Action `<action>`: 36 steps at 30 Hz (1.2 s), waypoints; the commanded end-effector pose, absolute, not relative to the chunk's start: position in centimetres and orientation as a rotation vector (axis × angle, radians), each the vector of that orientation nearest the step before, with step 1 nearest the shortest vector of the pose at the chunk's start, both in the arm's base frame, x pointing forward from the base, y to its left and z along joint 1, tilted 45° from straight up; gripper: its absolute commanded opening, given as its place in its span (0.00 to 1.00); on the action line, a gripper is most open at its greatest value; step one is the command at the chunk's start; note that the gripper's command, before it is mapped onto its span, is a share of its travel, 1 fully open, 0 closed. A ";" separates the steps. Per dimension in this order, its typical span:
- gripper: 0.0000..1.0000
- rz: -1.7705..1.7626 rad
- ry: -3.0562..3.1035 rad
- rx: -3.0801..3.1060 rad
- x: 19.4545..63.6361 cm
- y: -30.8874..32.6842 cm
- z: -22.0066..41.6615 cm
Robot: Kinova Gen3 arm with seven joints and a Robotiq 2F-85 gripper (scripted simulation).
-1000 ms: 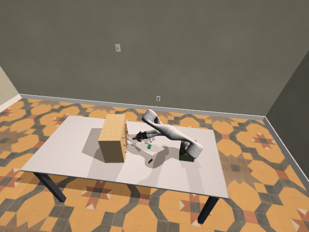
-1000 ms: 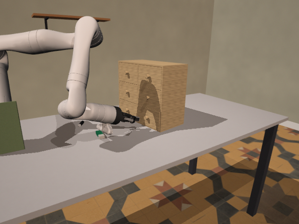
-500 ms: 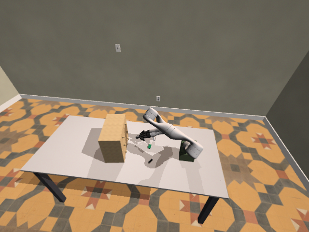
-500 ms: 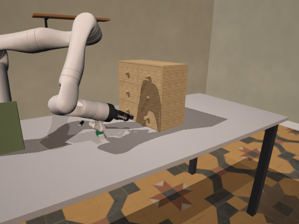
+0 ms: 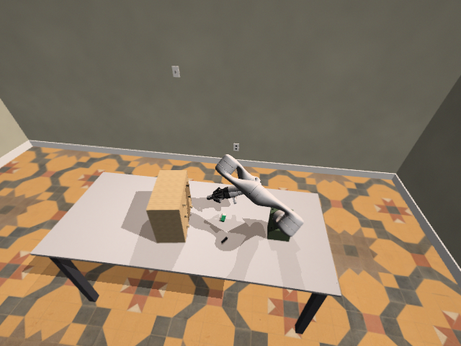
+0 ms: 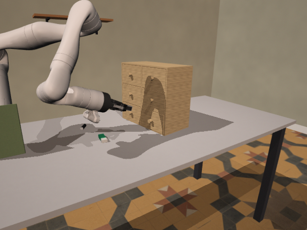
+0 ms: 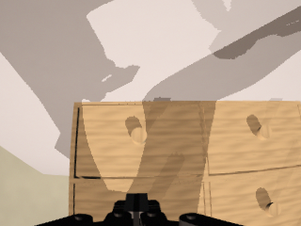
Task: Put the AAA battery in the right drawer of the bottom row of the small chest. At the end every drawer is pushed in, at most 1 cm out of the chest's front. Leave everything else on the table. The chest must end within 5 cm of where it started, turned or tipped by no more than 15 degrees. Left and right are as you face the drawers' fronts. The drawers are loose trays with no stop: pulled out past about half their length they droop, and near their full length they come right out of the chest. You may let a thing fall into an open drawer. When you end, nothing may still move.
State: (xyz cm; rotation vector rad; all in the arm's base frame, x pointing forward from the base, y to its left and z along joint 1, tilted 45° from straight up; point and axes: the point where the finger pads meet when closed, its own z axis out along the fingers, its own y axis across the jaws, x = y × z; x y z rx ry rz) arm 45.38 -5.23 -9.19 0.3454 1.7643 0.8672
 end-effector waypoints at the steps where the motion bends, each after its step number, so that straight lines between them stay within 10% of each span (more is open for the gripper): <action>1: 0.00 0.864 1.762 0.344 45.5 -5.4 -9.1; 36: 0.00 0.911 1.901 0.285 44.5 -6.4 -8.3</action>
